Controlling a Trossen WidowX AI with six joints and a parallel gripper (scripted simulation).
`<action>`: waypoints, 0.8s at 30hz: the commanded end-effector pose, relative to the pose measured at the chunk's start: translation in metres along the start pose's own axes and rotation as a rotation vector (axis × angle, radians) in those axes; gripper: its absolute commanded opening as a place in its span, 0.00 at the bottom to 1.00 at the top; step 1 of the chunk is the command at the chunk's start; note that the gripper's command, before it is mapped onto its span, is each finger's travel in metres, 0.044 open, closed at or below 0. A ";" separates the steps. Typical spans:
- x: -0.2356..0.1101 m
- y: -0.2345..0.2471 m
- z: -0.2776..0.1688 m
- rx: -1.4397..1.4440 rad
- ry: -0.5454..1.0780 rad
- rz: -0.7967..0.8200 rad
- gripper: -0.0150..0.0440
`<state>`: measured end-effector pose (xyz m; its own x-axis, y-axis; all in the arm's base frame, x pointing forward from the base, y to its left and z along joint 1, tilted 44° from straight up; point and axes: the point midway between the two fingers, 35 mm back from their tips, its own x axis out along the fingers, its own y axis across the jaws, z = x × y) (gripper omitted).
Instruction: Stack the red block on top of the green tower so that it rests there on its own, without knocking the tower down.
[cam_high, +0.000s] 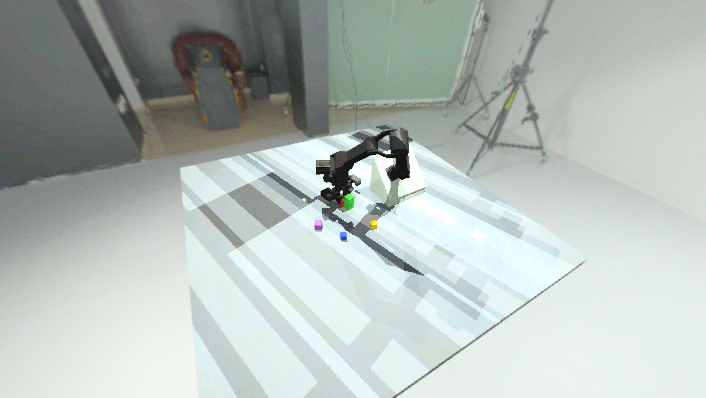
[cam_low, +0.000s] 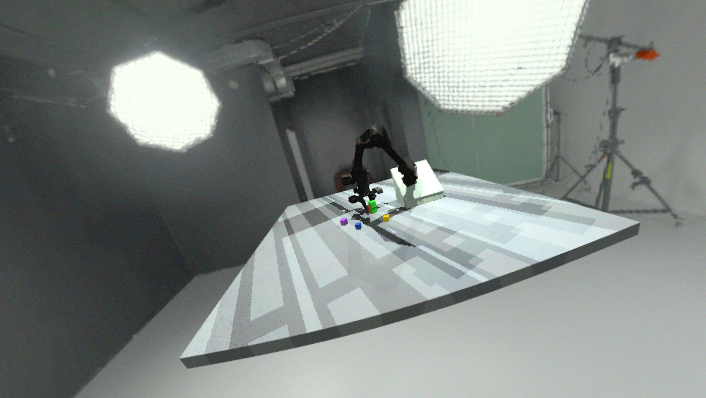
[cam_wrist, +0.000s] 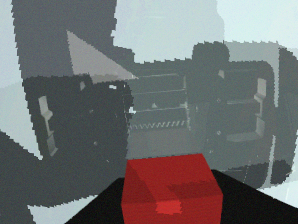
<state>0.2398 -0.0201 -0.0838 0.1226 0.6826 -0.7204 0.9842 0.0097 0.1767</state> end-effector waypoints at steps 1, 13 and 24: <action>-0.007 0.001 0.000 -0.001 0.001 0.003 0.25; -0.067 0.001 0.001 -0.001 -0.001 0.002 0.25; -0.118 0.000 0.001 -0.001 -0.003 0.001 0.25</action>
<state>0.2278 -0.0932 -0.0089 0.1286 0.6827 -0.7193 0.9842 0.0009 0.1768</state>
